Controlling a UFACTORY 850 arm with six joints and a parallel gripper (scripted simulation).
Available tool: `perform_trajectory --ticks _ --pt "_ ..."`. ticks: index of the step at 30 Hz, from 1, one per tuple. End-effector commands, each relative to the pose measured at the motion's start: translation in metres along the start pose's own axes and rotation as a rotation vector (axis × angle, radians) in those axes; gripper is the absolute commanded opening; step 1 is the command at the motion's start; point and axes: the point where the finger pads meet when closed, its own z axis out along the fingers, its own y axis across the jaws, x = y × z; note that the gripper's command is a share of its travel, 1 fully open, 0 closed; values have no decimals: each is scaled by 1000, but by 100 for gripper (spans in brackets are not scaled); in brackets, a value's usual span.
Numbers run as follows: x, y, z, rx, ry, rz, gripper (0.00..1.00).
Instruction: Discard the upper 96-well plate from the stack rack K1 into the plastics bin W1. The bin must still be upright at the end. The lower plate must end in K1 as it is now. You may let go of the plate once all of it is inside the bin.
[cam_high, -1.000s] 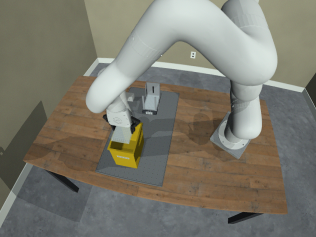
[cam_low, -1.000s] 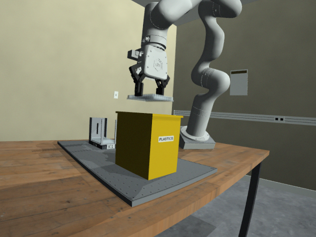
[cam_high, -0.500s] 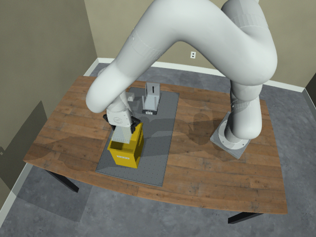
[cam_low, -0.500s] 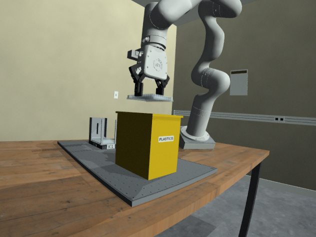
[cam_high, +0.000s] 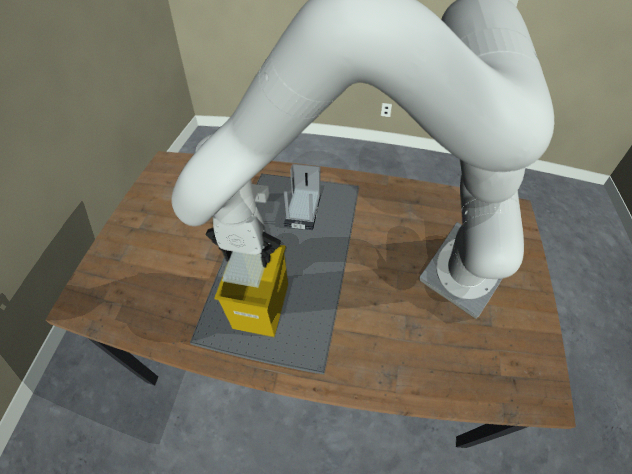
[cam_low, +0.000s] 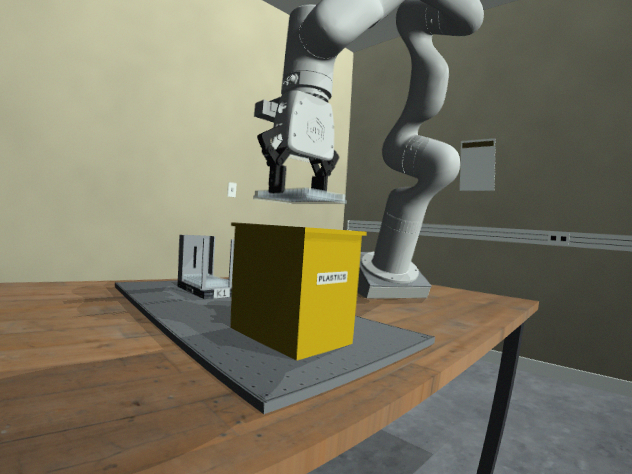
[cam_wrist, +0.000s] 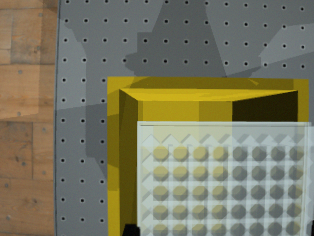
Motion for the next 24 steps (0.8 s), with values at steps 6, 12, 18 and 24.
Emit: perform_trajectory --ticks 6,12,18,24 --pt "0 -1 12 1 0 0 0" --pt "0 -1 19 1 0 0 0" --pt "0 -1 29 1 0 0 0" --pt "0 -1 39 1 0 0 0"
